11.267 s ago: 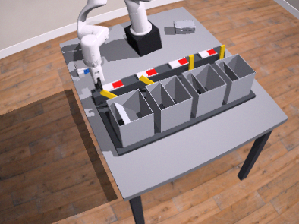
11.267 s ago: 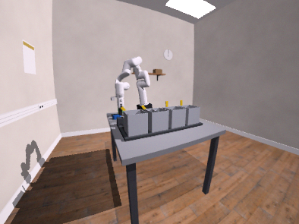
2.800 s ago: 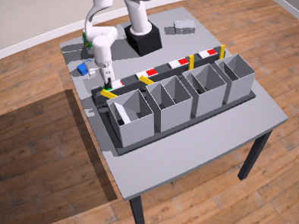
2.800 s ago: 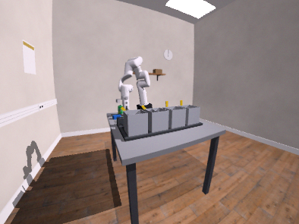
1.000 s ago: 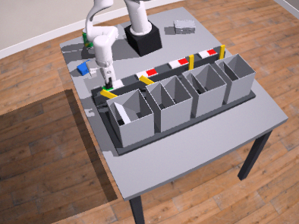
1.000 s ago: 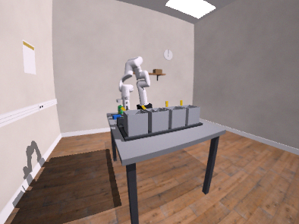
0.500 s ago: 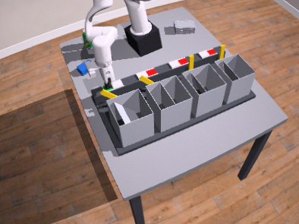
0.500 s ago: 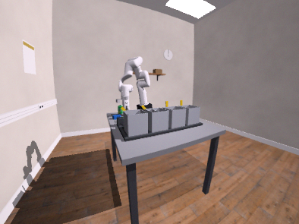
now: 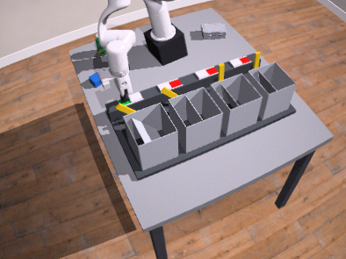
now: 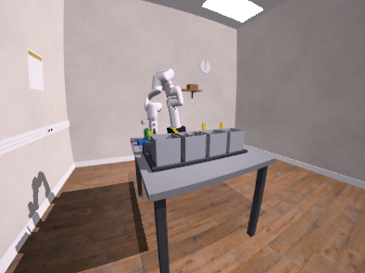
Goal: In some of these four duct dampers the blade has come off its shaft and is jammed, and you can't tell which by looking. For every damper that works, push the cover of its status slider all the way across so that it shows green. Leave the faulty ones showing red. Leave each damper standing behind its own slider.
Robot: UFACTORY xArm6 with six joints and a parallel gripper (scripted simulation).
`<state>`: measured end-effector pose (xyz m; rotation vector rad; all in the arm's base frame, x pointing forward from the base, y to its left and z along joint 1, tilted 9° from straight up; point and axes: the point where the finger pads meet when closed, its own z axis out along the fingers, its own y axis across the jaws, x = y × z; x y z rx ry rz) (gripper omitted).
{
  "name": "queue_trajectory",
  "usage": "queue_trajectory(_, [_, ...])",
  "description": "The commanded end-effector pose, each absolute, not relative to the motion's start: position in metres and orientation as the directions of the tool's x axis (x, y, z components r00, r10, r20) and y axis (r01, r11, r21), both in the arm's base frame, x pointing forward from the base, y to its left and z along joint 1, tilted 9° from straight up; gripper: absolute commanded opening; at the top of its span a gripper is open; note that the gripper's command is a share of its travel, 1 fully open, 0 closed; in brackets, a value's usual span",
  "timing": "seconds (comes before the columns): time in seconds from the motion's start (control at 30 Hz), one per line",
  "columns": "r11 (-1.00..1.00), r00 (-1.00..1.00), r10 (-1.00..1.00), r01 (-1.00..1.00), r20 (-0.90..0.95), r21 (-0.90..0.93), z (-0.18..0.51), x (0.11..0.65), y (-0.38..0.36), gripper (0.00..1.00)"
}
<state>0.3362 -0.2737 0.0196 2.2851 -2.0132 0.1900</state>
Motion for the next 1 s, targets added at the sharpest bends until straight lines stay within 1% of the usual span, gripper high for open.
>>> queue_trajectory(0.0, [-0.127, 0.123, -0.980, -0.992, 0.155, -0.018, 0.033, 0.337, -0.273, 0.00])
queue_trajectory(0.37, [-0.127, 0.123, -0.980, -0.992, 0.155, -0.018, 0.054, 0.336, -0.269, 0.00])
queue_trajectory(0.87, [-0.127, 0.123, -0.980, -0.992, 0.155, -0.018, 0.056, 0.336, -0.269, 0.00])
queue_trajectory(0.9, [-0.127, 0.123, -0.980, -0.992, 0.155, -0.018, 0.056, 0.336, -0.269, 1.00])
queue_trajectory(0.97, [-0.127, 0.123, -0.980, -0.992, 0.155, -0.018, 0.056, 0.336, -0.269, 1.00])
